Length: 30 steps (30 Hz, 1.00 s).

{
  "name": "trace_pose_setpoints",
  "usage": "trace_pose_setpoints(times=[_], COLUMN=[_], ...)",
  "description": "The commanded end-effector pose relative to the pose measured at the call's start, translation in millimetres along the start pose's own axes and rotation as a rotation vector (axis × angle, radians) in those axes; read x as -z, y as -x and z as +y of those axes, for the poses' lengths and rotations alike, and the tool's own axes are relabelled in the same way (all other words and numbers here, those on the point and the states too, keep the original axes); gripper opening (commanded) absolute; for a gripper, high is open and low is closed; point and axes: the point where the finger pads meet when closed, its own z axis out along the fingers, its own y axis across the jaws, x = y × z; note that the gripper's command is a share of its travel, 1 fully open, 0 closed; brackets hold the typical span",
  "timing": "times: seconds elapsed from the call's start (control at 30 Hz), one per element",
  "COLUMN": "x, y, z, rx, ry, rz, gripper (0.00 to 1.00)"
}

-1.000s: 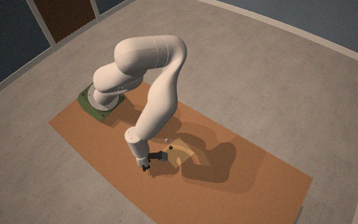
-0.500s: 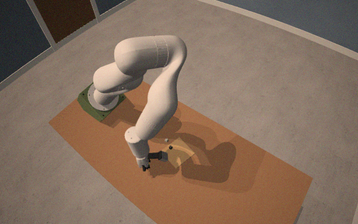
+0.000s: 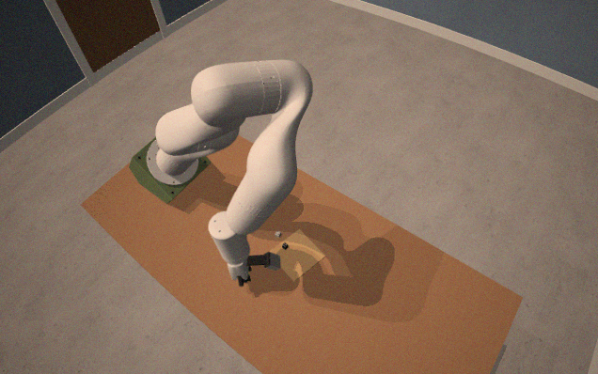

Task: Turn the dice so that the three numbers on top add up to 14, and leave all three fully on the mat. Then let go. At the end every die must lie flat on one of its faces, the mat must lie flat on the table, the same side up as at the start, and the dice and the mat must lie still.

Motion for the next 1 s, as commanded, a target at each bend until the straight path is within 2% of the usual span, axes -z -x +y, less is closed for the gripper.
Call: trace_pose_setpoints(times=[0.0, 0.53, 0.97], x=[-2, -17, -18], y=[0, 0, 0], z=[0, 0, 0], rx=[0.000, 0.000, 0.000], ry=[0.001, 0.001, 0.001], rz=[0.000, 0.000, 0.000], gripper=[0.31, 0.31, 0.31])
